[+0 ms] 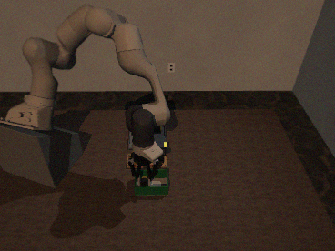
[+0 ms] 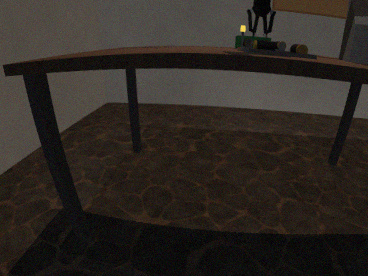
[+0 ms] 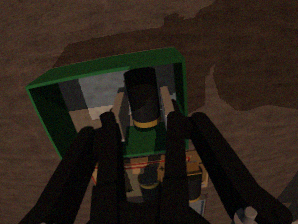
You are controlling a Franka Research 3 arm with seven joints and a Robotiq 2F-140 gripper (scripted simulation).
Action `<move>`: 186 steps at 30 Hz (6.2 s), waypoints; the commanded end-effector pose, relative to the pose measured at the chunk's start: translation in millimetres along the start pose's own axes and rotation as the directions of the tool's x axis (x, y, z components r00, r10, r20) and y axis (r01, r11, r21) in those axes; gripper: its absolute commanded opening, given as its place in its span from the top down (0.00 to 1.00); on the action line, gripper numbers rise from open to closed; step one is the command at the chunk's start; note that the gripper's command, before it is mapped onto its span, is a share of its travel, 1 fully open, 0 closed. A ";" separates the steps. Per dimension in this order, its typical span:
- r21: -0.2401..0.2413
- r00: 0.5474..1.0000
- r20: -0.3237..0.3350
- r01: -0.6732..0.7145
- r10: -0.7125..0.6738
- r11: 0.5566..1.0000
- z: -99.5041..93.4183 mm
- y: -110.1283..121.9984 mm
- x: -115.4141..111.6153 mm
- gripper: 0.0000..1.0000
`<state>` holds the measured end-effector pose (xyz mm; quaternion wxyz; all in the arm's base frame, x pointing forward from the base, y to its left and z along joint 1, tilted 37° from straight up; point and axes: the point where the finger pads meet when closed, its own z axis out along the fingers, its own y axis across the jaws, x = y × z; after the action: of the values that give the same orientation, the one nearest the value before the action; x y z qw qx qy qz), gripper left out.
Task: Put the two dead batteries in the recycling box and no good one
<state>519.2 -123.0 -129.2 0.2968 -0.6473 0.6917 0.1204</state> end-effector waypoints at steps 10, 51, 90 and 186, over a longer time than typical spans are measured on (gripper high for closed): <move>0.004 1.000 -0.003 0.006 -0.006 1.000 0.3 -2.1 0.7 0.71; 0.004 1.000 -0.003 0.006 -0.006 1.000 -83.2 -1.8 0.4 0.71; 0.004 1.000 -0.003 0.006 -0.006 1.000 -115.0 -9.9 -57.5 0.71; -0.003 0.029 -0.004 1.000 -1.000 0.029 -77.4 -56.4 -381.6 0.71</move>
<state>543.4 129.6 179.7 0.3018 -0.9438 0.0767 -0.1113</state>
